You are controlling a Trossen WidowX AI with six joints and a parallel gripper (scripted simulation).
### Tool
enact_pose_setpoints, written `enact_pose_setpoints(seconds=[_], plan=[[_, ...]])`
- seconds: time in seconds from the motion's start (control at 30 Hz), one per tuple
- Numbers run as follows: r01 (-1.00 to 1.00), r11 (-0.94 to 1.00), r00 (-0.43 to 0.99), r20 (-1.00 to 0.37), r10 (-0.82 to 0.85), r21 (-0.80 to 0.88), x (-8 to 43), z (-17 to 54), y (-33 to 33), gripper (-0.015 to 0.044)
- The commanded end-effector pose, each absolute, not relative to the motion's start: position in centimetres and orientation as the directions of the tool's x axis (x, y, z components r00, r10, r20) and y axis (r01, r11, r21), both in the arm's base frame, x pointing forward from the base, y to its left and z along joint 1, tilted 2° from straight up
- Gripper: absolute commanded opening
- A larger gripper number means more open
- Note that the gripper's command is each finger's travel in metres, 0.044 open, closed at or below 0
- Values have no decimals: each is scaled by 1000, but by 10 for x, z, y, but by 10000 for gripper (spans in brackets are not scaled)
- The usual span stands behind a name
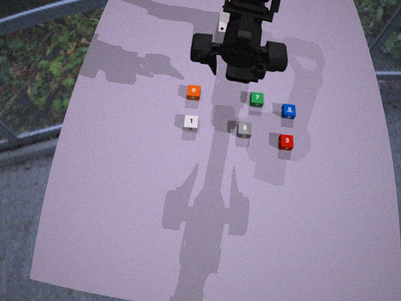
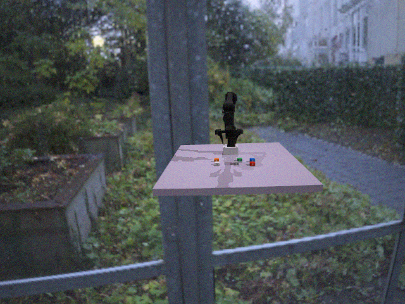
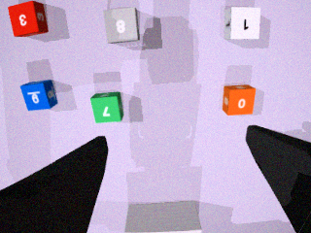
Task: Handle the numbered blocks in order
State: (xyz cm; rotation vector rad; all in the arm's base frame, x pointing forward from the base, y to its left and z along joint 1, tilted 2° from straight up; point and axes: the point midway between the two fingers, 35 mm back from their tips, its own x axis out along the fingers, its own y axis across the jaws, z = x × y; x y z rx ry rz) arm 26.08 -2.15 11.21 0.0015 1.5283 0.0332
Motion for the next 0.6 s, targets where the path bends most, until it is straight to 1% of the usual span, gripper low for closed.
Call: enact_pose_setpoints(seconds=[0.0, 0.1, 0.57], plan=[[-21, 999, 37, -999, 26, 25, 254, 112, 28, 400], [-21, 999, 37, -999, 28, 27, 251, 113, 45, 400], [-21, 999, 37, -999, 28, 27, 251, 113, 45, 400]])
